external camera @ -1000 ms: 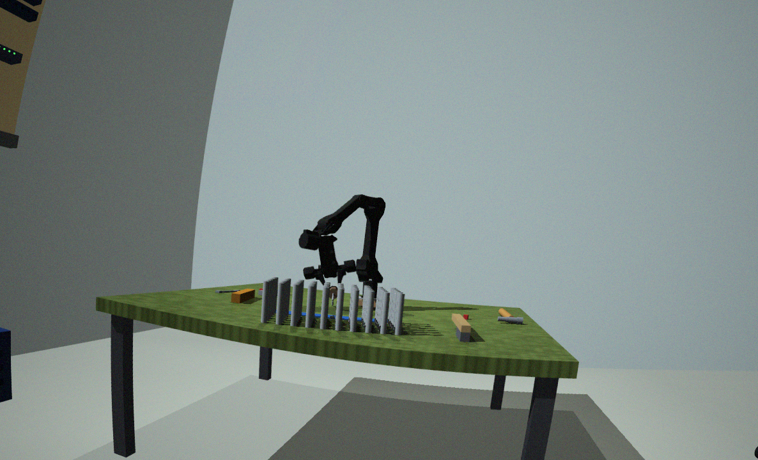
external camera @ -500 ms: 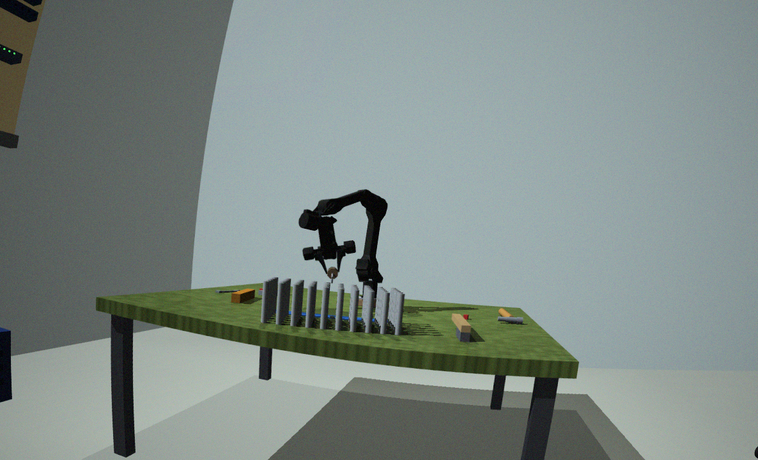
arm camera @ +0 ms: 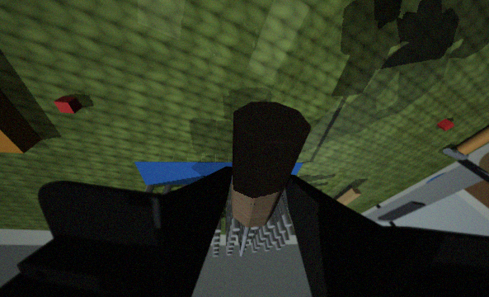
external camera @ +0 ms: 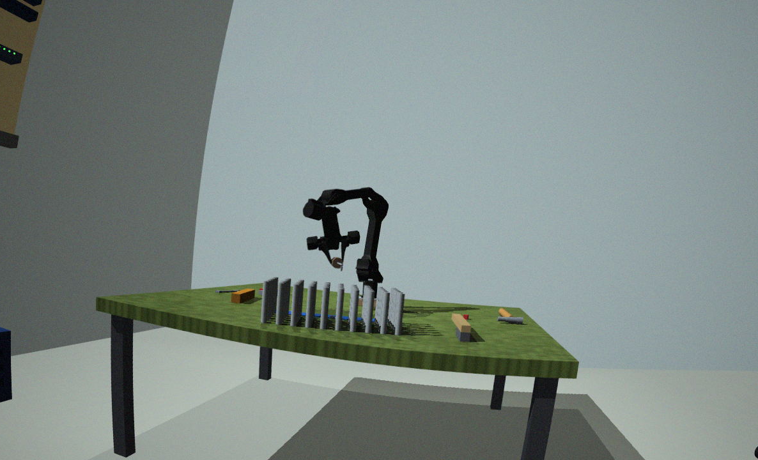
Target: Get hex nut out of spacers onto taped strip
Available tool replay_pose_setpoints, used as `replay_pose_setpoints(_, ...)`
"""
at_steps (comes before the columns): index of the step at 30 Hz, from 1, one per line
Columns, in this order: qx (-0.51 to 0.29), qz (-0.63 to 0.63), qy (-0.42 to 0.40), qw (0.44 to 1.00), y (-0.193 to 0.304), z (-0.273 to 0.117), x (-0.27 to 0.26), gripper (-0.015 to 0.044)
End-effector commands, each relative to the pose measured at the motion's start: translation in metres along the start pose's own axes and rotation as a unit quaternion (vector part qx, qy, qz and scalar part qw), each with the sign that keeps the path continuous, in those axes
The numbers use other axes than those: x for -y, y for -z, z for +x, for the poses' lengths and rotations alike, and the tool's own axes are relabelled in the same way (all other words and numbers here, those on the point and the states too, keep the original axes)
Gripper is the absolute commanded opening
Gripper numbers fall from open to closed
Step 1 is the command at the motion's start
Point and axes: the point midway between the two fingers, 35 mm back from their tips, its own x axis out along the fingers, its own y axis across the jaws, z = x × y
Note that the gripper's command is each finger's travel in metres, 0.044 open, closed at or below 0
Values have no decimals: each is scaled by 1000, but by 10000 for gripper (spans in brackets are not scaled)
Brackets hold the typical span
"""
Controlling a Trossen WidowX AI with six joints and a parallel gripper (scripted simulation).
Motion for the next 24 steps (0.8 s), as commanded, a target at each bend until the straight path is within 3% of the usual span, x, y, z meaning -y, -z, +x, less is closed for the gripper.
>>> replay_pose_setpoints(1, -9, -49, 5, 999, 10, 0, 8, 0)
replay_pose_setpoints(13, -6, -222, 12, 975, 33, 14, 31, 0)
replay_pose_setpoints(24, -7, -396, 26, 918, 44, 23, 50, 0)
